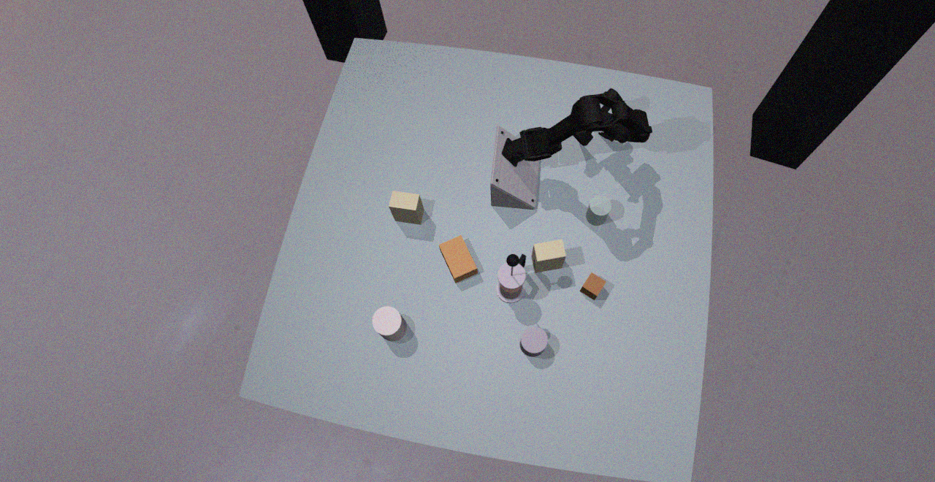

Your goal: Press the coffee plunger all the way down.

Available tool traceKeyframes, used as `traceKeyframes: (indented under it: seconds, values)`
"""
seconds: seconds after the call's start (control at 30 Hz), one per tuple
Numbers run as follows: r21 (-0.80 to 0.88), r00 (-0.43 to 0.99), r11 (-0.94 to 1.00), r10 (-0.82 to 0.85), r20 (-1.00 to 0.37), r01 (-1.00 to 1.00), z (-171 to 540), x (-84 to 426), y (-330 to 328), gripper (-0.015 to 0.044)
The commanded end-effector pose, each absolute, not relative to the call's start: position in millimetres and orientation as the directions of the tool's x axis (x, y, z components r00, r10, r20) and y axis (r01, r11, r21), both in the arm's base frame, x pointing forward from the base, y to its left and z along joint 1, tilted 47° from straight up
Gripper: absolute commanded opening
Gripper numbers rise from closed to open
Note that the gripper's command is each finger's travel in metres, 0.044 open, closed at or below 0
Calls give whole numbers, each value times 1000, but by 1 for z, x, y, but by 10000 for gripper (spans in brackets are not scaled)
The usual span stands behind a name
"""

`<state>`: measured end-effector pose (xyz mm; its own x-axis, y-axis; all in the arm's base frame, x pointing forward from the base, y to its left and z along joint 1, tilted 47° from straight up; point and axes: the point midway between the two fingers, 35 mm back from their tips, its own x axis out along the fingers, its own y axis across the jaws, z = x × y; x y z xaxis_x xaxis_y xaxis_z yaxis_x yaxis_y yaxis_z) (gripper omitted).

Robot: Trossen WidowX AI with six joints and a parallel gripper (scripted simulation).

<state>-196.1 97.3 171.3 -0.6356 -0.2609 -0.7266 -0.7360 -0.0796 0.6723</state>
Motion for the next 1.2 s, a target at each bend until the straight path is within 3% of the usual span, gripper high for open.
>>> traceKeyframes:
  seconds: [0.0, 0.2, 0.57, 0.83, 1.17]
  values:
    - [674, -639, -77, -255, -726, -735, 172, -196, 99, 426]
    - [699, -690, -39, -132, -712, -714, 179, -187, 129, 440]
    - [719, -700, -52, 287, -654, -693, 211, -131, 224, 440]
    - [620, -531, -77, 603, -595, -781, 250, -48, 287, 440]
    - [627, -303, 149, 776, -553, -764, 253, 62, 299, 440]
